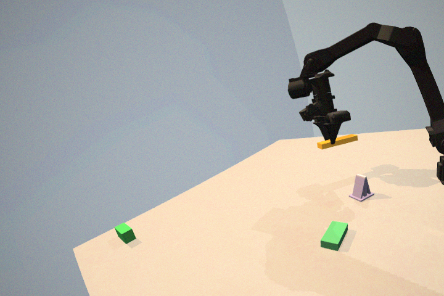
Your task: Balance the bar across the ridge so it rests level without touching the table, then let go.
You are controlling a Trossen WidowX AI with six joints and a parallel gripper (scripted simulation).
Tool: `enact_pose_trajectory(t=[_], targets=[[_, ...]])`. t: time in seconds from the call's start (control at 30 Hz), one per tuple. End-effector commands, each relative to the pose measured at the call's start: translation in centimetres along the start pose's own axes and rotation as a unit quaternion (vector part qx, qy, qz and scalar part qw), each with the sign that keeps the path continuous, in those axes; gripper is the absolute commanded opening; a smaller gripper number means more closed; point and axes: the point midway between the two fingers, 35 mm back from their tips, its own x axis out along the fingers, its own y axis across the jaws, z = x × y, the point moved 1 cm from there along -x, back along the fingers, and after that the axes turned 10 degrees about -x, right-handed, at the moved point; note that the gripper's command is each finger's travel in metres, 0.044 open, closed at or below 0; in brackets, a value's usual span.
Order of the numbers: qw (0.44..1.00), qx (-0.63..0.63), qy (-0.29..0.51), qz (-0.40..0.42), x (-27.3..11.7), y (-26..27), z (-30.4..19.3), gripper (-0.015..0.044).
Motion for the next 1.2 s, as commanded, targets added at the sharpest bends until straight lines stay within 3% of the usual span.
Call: enact_pose_trajectory(t=[0.0,1.17], targets=[[1.0,-0.01,-0.002,0.0,-0.3,1.4,1.0,0.0],[0.996,-0.092,-0.006,0.006,-0.6,13.9,6.3,0.0]])
